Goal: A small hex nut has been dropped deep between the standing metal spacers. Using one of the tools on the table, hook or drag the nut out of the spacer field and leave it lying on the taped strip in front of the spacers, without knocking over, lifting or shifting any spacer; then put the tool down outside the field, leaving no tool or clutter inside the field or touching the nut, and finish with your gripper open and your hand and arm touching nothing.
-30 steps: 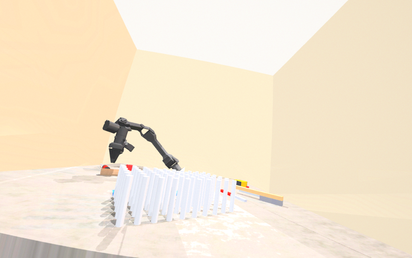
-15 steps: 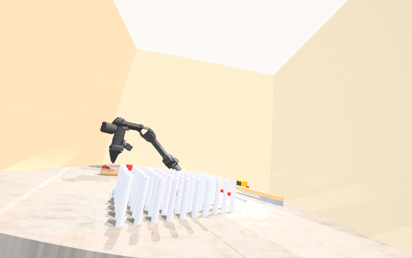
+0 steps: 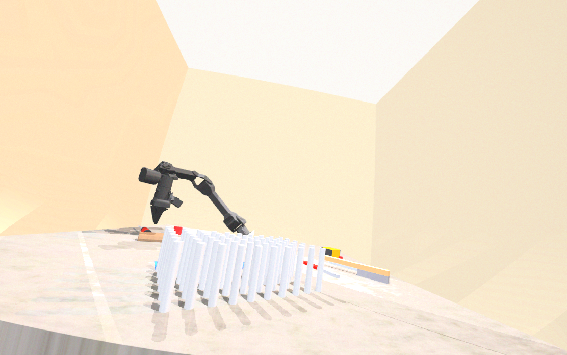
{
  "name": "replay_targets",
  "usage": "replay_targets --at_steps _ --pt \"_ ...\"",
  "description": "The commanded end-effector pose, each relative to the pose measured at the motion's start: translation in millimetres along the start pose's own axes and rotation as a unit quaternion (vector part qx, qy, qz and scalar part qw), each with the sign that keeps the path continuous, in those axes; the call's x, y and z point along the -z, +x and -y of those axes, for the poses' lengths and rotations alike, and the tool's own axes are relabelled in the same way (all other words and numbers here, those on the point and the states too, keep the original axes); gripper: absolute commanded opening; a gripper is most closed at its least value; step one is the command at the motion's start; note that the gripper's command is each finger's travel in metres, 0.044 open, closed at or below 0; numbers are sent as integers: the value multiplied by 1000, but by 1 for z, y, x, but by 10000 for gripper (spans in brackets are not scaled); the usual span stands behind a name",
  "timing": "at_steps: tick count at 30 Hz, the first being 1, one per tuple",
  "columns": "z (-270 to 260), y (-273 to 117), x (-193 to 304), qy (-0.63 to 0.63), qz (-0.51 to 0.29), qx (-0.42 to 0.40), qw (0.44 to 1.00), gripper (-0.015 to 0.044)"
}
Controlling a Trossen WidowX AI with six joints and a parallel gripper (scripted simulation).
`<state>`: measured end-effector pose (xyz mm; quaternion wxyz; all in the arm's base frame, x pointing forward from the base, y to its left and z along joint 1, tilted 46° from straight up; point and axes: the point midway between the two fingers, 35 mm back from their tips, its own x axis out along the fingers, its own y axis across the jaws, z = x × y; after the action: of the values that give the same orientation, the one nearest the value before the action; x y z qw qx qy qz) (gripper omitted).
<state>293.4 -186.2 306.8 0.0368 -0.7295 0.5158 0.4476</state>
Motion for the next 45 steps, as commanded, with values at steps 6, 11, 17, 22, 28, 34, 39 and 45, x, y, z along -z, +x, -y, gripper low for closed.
replay_targets --at_steps 6,11,17,22,28,34,39,45 --pt "-1 1 0 -1 -1 -2 1000 280" --pt "0 8 1 -1 -1 -2 1000 280" --pt "1 17 1 -1 -1 -2 1000 280" --pt "1 25 2 -1 -1 -2 1000 280" --pt "1 35 2 -1 -1 -2 1000 280" --pt "1 44 2 -1 -1 -2 1000 280" --pt "0 52 2 -1 -2 -2 1000 280" --pt "0 62 2 -1 -2 -3 1000 280"
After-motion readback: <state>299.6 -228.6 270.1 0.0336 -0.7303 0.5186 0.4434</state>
